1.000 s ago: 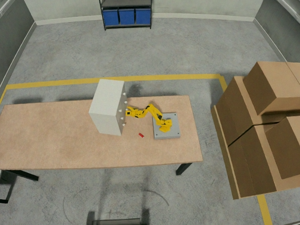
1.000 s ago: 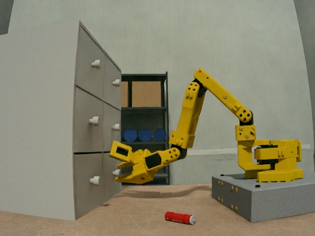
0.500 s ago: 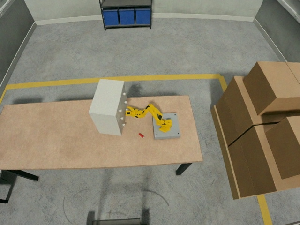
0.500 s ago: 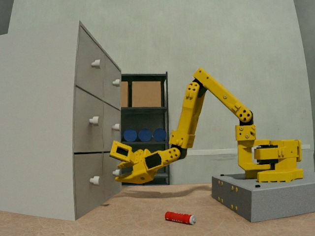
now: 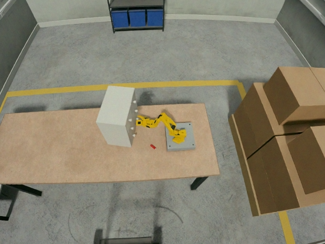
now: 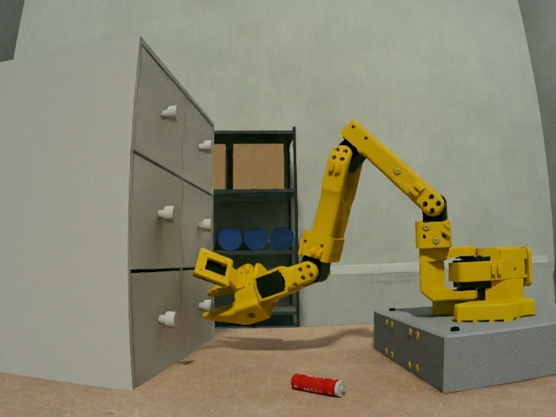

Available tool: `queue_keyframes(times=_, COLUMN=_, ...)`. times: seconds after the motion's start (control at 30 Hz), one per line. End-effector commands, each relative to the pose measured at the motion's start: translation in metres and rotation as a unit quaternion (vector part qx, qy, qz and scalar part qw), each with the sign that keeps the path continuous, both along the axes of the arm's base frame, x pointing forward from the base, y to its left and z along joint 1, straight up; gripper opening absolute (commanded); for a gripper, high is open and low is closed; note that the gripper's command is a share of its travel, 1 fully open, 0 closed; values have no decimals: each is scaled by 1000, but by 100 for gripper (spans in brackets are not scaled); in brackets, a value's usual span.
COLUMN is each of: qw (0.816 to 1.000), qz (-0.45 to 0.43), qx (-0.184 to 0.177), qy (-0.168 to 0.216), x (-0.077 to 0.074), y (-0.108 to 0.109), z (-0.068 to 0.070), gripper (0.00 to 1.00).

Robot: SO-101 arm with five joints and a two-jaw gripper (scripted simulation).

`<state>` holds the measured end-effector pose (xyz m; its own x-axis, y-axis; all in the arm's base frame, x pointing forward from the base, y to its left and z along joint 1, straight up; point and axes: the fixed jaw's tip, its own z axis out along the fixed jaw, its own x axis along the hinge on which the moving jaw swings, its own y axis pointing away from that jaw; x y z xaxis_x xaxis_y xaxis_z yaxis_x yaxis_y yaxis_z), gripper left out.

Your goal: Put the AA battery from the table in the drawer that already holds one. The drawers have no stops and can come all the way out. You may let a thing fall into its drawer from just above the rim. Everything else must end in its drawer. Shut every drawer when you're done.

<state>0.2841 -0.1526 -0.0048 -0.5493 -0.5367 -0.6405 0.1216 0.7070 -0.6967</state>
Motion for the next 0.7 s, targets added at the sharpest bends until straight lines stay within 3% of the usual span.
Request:
queue_keyframes(times=0.0, qw=1000, qz=6, qx=2, qy=9, x=-2, y=5, z=-5, gripper=21)
queue_keyframes(times=0.67, qw=1000, qz=6, qx=2, qy=9, x=-2, y=5, z=-6, gripper=19)
